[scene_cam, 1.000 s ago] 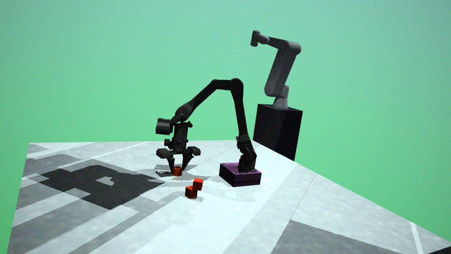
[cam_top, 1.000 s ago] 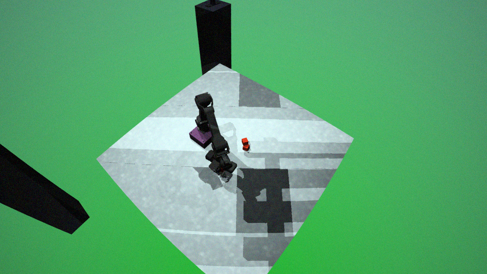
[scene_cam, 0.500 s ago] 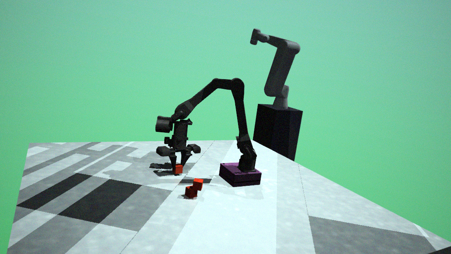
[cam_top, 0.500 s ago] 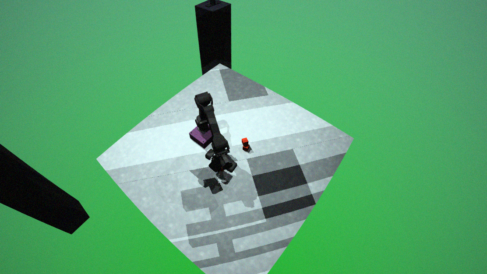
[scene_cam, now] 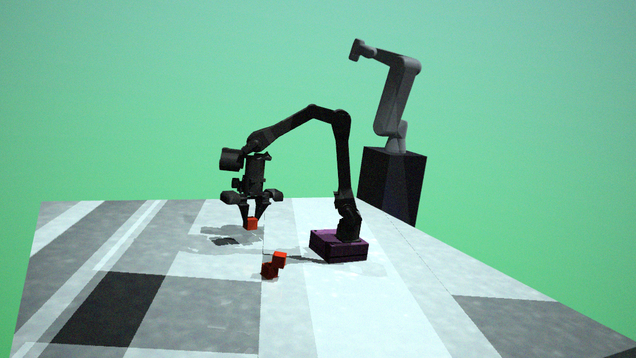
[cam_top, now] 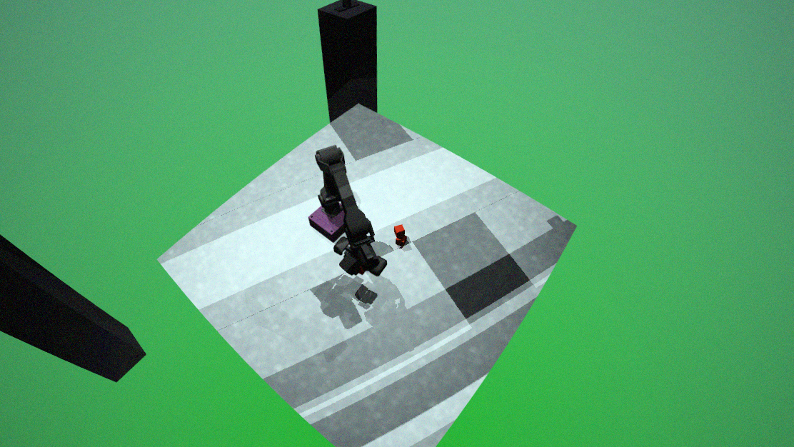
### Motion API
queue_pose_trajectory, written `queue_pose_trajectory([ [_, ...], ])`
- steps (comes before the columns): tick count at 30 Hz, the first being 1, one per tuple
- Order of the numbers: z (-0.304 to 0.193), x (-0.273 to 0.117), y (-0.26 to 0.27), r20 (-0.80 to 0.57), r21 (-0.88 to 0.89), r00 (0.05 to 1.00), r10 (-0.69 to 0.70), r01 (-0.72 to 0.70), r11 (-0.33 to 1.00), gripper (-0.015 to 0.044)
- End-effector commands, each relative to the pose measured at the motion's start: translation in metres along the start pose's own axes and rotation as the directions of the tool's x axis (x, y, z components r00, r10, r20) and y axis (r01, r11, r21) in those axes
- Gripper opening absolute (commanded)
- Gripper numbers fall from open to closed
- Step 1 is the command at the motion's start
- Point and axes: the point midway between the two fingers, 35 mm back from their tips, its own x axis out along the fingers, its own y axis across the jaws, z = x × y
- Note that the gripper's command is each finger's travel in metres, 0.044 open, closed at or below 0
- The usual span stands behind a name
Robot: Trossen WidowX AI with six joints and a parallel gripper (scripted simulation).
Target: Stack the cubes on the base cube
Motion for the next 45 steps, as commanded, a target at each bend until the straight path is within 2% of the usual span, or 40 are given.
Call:
queue_pose_trajectory([
  [1,0.001,-0.015,0.001,0.007,0.002,1.000,0.007,-0.007,1.000,0.0105],
  [13,-0.002,-0.051,-0.004,0.007,0.002,1.000,0.007,-0.007,1.000,0.0105],
  [45,-0.085,-0.046,0.040,0.000,-0.377,1.000,0.011,-0.010,0.926,0.0105],
])
